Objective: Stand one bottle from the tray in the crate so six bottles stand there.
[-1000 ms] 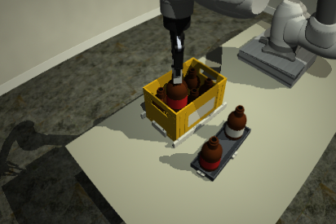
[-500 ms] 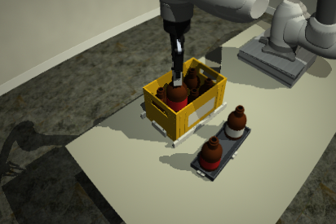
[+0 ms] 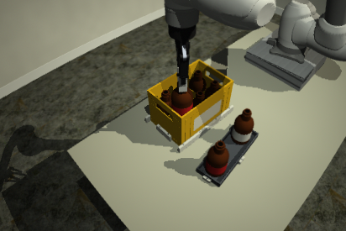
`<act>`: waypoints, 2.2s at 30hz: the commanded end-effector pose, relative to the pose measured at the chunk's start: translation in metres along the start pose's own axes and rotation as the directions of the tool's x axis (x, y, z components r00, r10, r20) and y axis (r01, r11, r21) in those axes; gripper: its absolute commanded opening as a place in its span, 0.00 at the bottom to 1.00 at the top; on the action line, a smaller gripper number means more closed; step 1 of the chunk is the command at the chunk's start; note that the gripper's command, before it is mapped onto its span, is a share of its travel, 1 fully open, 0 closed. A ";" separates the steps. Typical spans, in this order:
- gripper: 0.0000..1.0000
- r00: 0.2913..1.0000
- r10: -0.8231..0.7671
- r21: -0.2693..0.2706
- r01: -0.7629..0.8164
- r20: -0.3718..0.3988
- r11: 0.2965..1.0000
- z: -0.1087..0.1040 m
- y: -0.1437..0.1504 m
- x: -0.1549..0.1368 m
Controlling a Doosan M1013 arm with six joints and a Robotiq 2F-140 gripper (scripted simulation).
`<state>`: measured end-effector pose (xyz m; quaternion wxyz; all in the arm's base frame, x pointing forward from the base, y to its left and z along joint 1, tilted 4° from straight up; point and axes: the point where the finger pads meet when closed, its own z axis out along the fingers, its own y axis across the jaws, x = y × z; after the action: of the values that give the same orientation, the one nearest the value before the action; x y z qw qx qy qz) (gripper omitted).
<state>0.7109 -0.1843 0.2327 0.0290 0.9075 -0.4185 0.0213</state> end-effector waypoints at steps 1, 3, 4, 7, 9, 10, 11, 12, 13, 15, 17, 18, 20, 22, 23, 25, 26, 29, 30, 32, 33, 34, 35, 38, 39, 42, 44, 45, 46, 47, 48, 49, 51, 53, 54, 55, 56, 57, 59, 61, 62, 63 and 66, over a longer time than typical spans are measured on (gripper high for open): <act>0.00 1.000 0.000 0.000 0.000 0.000 1.000 0.004 0.000 0.000; 0.00 1.000 0.000 0.000 0.000 0.000 1.000 0.006 0.000 0.000; 0.00 1.000 0.000 0.000 0.000 0.000 1.000 0.007 0.000 0.000; 0.00 1.000 0.000 0.000 0.000 0.000 1.000 0.009 0.000 0.000; 0.00 1.000 0.000 0.000 0.000 0.000 1.000 0.009 0.000 0.000; 0.00 1.000 0.000 0.000 0.000 0.000 1.000 0.010 0.000 0.000; 0.00 1.000 0.000 0.000 0.000 0.000 1.000 0.011 0.000 0.000; 0.00 1.000 0.000 0.000 0.000 0.000 1.000 0.011 0.000 0.000; 0.00 1.000 0.000 0.000 0.000 0.000 1.000 0.012 0.000 0.000; 0.00 1.000 0.000 0.000 0.000 0.000 1.000 0.012 0.000 0.000; 0.00 1.000 0.000 0.000 0.000 0.000 1.000 0.013 0.000 0.000; 0.00 1.000 0.000 0.000 0.000 0.000 1.000 0.013 0.000 0.000; 0.00 1.000 0.000 0.000 0.000 0.000 1.000 0.013 0.000 0.000; 0.00 1.000 0.000 0.000 0.000 0.000 1.000 0.013 0.000 0.000; 0.00 1.000 0.000 0.000 0.000 0.000 1.000 0.013 0.000 0.000; 0.00 1.000 0.000 0.000 0.000 0.000 1.000 0.013 0.000 0.000; 0.00 1.000 0.000 0.000 0.000 0.000 1.000 0.013 0.000 0.000; 0.00 1.000 0.000 0.000 0.000 0.000 1.000 0.013 0.000 0.000; 0.00 1.000 0.000 0.000 0.000 0.000 1.000 0.013 0.000 0.000; 0.00 1.000 0.000 0.000 0.000 0.000 1.000 0.013 0.000 0.000; 0.00 1.000 0.000 0.000 0.000 0.000 1.000 0.013 0.000 0.000; 0.00 1.000 0.000 0.000 0.000 0.000 1.000 0.013 0.000 0.000; 0.00 1.000 0.000 0.000 0.000 0.000 1.000 0.013 0.000 0.000; 0.00 1.000 0.000 0.000 0.000 0.000 1.000 0.013 0.000 0.000; 0.00 1.000 0.000 0.000 0.000 0.000 1.000 0.013 0.000 0.000; 0.00 1.000 0.000 0.000 0.000 0.000 1.000 0.013 0.000 0.000; 0.00 1.000 0.000 0.000 0.000 0.000 1.000 0.013 0.000 0.000; 0.00 1.000 0.000 0.000 0.000 0.000 1.000 0.013 0.000 0.000; 0.00 1.000 0.000 0.000 0.000 0.000 1.000 0.013 0.000 0.000; 0.00 1.000 0.000 0.000 0.000 0.000 1.000 0.013 0.000 0.000; 0.00 1.000 0.000 0.000 0.000 0.000 1.000 0.013 0.000 0.000; 0.00 1.000 0.000 0.000 0.000 0.000 1.000 0.013 0.000 0.000; 0.00 1.000 0.000 0.000 0.000 0.000 1.000 0.013 0.000 0.000; 0.00 1.000 0.000 0.000 0.000 0.000 1.000 0.013 0.000 0.000; 0.00 1.000 0.000 0.000 0.000 0.000 1.000 0.013 0.000 0.000; 0.00 1.000 0.000 0.000 0.000 0.000 1.000 0.013 0.000 0.000; 0.00 1.000 0.000 0.000 0.000 0.000 1.000 0.013 0.000 0.000; 0.00 1.000 0.000 0.000 0.000 0.000 1.000 0.013 0.000 0.000; 0.00 1.000 0.000 0.000 0.000 0.000 1.000 0.013 0.000 0.000; 0.00 1.000 0.000 0.000 0.000 0.000 1.000 0.013 0.000 0.000; 0.00 1.000 0.000 0.000 0.000 0.000 1.000 0.013 0.000 0.000; 0.00 1.000 0.000 0.000 0.000 0.000 1.000 0.013 0.000 0.000; 0.00 1.000 0.000 0.000 0.000 0.000 1.000 0.014 0.000 0.000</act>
<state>0.7112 -0.1853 0.2191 0.0290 0.9075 -0.4185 0.0213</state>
